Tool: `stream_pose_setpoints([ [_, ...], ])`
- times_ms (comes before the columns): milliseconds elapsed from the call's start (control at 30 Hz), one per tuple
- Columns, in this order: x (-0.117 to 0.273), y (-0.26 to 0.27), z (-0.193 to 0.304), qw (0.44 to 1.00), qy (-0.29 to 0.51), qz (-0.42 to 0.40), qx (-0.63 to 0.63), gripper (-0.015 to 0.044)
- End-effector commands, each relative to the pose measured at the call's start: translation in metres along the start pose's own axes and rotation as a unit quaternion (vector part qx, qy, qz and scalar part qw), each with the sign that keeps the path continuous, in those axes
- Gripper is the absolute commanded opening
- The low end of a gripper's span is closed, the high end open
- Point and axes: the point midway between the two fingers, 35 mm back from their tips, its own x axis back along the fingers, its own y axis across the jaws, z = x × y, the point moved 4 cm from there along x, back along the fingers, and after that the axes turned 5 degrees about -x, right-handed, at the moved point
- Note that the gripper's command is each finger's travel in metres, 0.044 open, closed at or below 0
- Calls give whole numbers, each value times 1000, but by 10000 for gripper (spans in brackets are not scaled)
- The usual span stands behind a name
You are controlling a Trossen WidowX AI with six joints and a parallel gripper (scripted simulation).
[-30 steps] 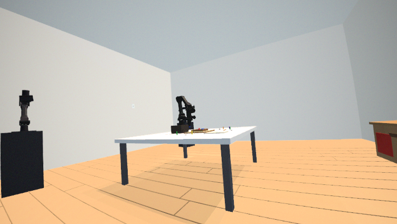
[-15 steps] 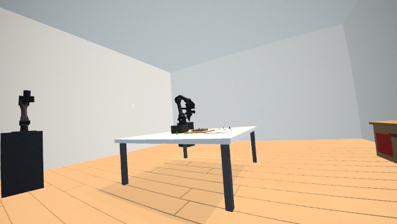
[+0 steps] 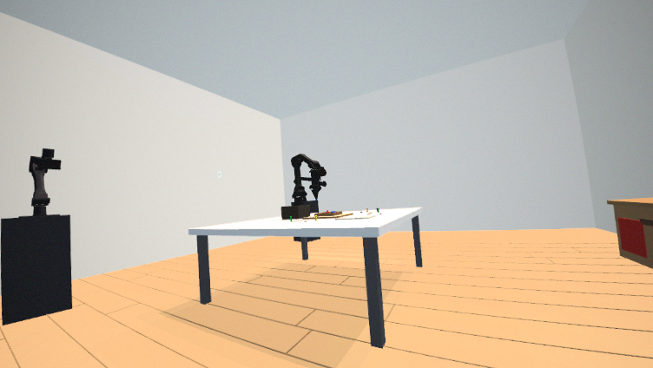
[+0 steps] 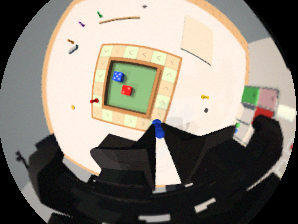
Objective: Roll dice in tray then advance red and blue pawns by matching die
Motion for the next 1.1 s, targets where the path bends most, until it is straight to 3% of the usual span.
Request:
stream_pose_setpoints([
  [0, -4, -8, -14, 1000, -2, 0, -1, 0],
  [1067, -72, -60, -104, 1000, -6, 2, -1, 0],
])
